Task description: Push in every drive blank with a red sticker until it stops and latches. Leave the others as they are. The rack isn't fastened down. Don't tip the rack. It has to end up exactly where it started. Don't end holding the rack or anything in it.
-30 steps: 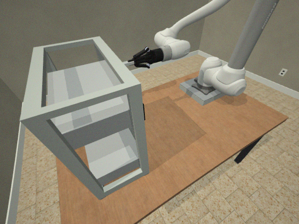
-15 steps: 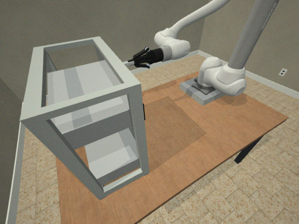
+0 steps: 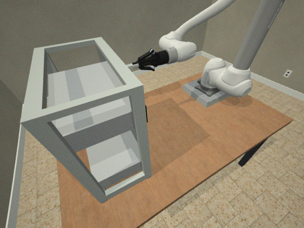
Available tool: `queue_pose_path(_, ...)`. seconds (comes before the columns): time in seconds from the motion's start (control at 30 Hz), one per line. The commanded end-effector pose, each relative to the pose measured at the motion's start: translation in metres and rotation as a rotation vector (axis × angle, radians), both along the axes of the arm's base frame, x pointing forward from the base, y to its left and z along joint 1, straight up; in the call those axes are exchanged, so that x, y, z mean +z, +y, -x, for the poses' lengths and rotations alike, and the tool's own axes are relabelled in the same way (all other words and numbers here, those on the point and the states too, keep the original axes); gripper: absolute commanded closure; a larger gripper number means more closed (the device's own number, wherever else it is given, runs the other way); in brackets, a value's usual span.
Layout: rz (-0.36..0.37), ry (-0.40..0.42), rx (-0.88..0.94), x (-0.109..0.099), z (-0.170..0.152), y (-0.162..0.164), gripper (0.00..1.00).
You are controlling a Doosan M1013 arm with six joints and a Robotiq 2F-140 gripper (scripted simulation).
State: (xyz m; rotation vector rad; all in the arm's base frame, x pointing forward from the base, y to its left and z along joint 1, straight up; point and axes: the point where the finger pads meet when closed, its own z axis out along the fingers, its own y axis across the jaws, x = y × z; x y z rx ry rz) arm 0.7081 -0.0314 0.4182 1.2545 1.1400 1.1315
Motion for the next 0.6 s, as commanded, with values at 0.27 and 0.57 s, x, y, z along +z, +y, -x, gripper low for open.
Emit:
queue_pose_path(0.27, 0.002, 0.0, -0.001, -0.007, 0.01, 0.068, 1.0)
queue_pose_path(0.57, 0.002, 0.0, -0.001, -0.01, 0.013, 0.094, 1.0)
